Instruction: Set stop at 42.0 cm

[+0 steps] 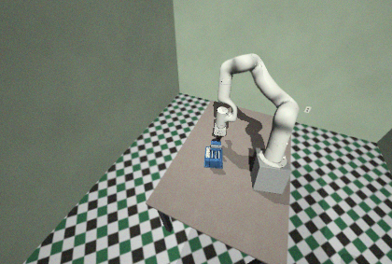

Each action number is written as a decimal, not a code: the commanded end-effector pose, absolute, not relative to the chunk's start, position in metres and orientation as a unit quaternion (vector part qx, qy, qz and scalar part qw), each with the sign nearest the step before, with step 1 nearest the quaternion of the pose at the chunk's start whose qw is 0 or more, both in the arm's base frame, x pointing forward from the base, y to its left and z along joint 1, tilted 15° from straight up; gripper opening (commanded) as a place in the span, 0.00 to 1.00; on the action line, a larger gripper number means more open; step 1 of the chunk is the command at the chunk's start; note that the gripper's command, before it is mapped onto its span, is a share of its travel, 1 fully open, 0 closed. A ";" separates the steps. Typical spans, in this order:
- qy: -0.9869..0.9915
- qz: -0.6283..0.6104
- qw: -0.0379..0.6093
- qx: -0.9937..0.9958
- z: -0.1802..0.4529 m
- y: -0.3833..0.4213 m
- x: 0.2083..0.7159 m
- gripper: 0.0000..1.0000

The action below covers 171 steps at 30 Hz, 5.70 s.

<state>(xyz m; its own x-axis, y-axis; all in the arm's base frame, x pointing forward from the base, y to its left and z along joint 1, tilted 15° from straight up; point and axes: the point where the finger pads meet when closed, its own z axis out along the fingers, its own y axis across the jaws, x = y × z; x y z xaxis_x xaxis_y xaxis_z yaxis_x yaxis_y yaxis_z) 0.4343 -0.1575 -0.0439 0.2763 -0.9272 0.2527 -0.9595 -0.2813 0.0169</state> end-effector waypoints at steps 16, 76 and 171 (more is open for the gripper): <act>-0.594 0.097 0.083 0.794 -0.043 -0.158 0.435 0.06; -0.594 0.097 0.083 0.794 -0.037 -0.155 0.439 0.06; -0.594 0.097 0.083 0.794 -0.081 -0.158 0.468 0.06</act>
